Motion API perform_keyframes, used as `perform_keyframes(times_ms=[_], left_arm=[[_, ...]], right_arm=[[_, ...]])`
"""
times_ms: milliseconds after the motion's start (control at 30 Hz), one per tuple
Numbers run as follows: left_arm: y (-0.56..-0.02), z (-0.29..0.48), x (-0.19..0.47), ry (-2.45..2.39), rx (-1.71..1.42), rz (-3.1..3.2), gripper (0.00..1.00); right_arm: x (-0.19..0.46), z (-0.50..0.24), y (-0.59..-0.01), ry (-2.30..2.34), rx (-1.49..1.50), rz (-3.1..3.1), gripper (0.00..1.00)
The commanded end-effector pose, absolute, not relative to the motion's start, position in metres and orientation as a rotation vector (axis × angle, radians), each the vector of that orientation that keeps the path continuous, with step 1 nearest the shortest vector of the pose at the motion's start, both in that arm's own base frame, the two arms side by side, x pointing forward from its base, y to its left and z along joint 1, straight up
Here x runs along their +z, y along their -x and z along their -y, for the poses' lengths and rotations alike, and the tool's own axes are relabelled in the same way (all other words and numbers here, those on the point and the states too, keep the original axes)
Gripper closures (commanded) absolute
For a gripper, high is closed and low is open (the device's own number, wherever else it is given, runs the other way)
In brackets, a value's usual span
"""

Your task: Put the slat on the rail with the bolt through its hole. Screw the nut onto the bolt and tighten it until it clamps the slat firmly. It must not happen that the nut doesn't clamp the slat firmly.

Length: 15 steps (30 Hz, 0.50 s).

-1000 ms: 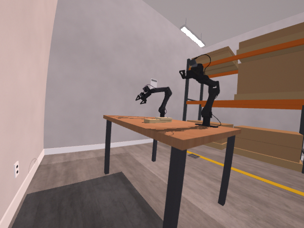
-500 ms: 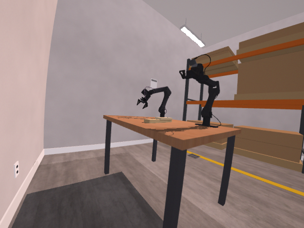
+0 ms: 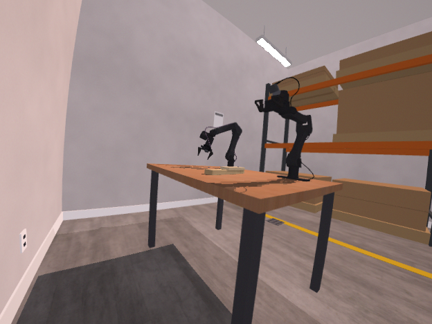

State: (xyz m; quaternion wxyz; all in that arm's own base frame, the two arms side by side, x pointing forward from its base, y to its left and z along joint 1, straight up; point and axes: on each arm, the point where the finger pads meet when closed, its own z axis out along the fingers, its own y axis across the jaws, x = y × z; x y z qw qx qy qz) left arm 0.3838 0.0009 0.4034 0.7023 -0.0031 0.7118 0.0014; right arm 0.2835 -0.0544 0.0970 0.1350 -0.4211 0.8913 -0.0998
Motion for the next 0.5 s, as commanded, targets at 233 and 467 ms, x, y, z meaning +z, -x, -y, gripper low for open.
perform_keyframes(times_ms=[233,467], left_arm=[[-0.381,-0.001,0.412,0.0,0.0,-1.558,0.0],[-0.381,-0.001,0.412,0.0,0.0,-1.558,0.0]], right_arm=[[0.068,0.054,-0.235,1.535,-0.107,-2.652,0.0],[0.059,0.052,-0.21,1.693,0.018,-2.657,0.0]])
